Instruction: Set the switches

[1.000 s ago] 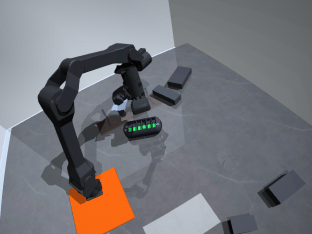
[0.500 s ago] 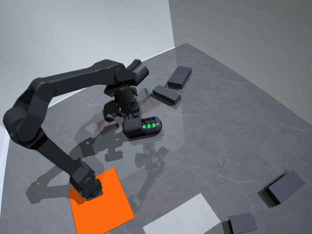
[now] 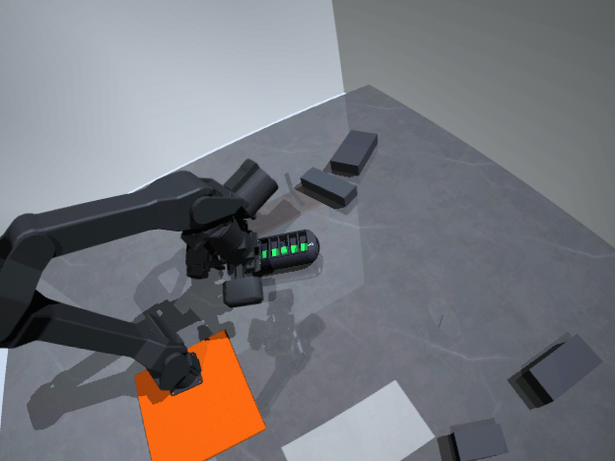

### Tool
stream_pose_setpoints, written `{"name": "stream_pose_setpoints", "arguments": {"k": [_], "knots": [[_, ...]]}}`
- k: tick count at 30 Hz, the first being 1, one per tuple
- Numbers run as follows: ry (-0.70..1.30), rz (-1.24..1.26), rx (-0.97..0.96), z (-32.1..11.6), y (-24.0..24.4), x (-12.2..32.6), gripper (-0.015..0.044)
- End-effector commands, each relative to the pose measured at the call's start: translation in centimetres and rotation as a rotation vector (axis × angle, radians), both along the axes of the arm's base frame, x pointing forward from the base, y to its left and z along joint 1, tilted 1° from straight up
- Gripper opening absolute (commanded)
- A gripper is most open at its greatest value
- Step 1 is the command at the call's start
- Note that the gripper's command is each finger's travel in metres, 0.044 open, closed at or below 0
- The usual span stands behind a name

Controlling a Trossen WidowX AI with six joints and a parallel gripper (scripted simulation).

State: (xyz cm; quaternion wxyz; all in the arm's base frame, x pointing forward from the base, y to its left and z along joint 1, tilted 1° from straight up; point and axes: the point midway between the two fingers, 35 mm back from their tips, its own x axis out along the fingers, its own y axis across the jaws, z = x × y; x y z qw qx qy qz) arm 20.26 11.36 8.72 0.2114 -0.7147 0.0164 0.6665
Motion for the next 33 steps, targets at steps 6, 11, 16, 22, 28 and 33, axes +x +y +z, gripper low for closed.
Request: {"name": "stream_pose_setpoints", "arguments": {"k": [6, 11, 16, 22, 28, 33], "knots": [[-0.007, 0.001, 0.016, -1.2, -0.1, -0.2, 0.0], [-0.007, 0.001, 0.016, -2.0, -0.1, -0.2, 0.0], [-0.007, 0.001, 0.016, -2.8, -0.1, -0.1, 0.0], [-0.007, 0.001, 0.016, -3.8, -0.1, -0.1, 0.0], [-0.007, 0.001, 0.016, -4.7, -0.1, -0.2, 0.0], [-0.006, 0.002, 0.016, -5.5, -0.1, -0.2, 0.0]]}}
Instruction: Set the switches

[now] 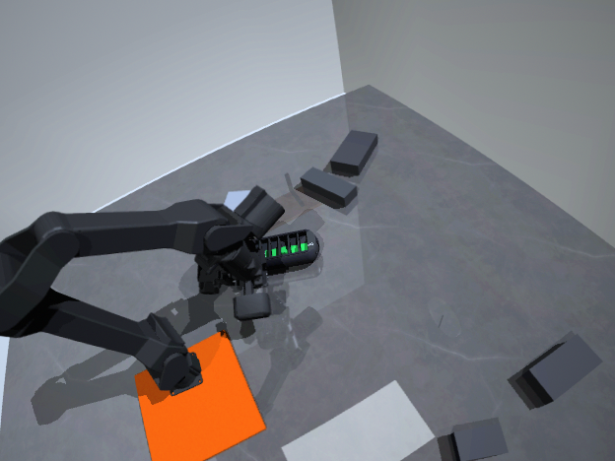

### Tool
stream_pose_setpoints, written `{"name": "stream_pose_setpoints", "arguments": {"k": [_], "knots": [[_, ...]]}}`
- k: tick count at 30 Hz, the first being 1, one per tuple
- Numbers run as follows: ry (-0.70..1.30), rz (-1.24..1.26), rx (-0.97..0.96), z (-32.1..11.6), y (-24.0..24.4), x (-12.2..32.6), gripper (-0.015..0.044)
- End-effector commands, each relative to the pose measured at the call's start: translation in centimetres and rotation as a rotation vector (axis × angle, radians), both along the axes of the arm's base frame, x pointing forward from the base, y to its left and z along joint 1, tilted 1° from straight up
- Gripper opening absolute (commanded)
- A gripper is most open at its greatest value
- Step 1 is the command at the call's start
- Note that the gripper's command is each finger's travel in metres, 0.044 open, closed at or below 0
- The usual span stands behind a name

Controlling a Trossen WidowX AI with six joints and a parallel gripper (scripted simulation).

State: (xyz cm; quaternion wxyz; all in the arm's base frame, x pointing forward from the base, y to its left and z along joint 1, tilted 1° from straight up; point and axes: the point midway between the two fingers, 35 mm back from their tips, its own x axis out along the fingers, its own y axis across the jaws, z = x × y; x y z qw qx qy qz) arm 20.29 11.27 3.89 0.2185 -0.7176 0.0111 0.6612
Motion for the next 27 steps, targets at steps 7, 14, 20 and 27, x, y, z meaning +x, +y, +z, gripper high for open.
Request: {"name": "stream_pose_setpoints", "arguments": {"k": [7, 14, 20, 27], "knots": [[0.007, 0.006, 0.0, -0.77, 0.02, -0.24, 0.0], [0.007, 0.006, 0.0, -0.76, 0.28, -0.15, 0.0], [0.007, 0.006, 0.0, -0.76, 0.5, -0.07, 0.0], [0.007, 0.006, 0.0, -0.76, 0.76, 0.01, 0.0]]}}
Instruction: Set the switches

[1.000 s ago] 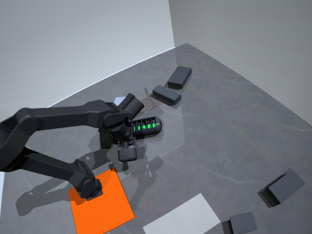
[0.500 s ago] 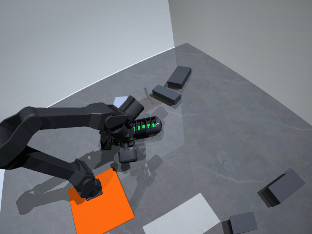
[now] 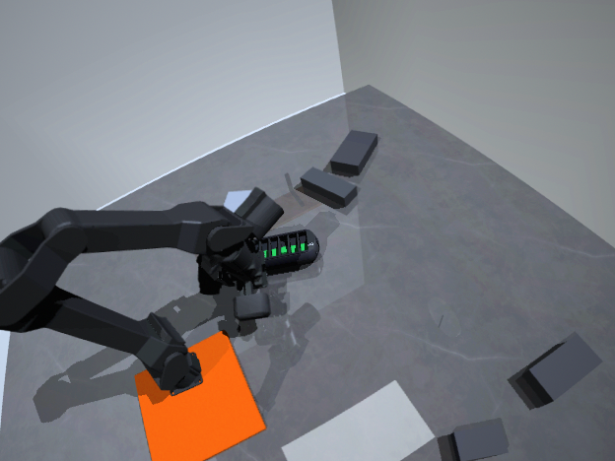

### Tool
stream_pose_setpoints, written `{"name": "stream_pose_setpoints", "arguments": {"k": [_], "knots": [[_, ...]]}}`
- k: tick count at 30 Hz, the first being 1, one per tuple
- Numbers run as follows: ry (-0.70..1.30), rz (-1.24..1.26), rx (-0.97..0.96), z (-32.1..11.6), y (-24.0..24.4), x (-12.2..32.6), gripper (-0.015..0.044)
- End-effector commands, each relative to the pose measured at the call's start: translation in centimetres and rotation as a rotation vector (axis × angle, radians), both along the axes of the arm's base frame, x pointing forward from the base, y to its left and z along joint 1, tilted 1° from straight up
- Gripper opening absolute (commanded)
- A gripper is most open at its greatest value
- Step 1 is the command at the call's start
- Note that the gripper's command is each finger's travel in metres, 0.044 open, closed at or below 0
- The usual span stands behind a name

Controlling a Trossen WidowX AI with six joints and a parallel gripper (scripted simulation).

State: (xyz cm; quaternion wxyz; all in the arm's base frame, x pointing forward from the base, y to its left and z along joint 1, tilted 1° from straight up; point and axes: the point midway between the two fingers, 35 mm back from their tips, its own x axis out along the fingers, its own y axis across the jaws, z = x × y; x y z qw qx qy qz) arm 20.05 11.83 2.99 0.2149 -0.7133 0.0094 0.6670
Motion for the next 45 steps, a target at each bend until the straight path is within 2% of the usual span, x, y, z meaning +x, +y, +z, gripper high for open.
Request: {"name": "stream_pose_setpoints", "arguments": {"k": [1, 45], "knots": [[-0.006, -0.004, 0.002, 0.2, 0.2, 0.3, 0.0], [-0.007, -0.004, 0.005, 0.2, 3.2, 1.1, 0.0]]}}
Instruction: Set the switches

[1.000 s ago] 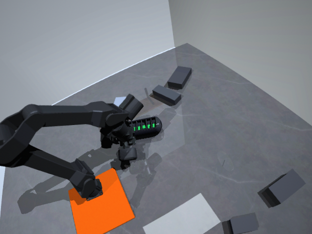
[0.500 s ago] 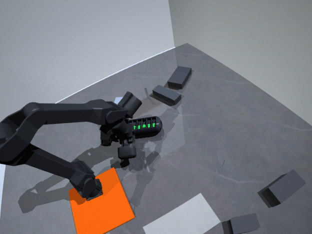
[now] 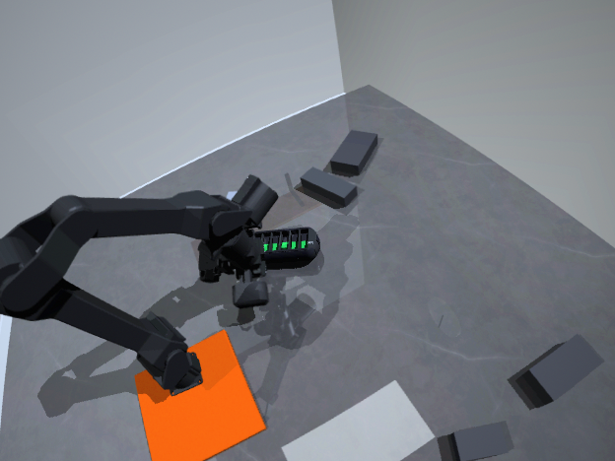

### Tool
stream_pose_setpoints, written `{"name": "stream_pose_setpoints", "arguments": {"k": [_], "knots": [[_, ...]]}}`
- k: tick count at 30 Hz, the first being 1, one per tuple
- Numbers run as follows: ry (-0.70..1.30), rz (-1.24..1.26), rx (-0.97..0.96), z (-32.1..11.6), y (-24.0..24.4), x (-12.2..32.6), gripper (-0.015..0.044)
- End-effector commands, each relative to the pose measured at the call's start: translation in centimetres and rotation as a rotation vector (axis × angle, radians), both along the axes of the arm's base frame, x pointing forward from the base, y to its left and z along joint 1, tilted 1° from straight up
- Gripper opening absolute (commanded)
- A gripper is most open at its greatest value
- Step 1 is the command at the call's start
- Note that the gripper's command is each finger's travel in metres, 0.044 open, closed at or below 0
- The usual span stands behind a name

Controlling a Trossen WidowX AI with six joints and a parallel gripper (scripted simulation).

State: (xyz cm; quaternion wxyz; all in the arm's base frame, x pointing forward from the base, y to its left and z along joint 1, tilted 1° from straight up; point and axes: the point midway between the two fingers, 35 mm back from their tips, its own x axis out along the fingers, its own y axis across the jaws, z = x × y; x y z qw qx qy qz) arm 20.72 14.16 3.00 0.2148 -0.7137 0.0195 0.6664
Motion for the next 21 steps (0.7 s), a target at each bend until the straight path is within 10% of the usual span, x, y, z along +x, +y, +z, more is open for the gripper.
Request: {"name": "stream_pose_setpoints", "arguments": {"k": [1, 21], "knots": [[-0.01, 0.01, 0.018, 0.2, 1.0, 0.5, 0.0], [-0.01, 0.011, 0.02, 0.2, 2.3, 1.2, 0.0]]}}
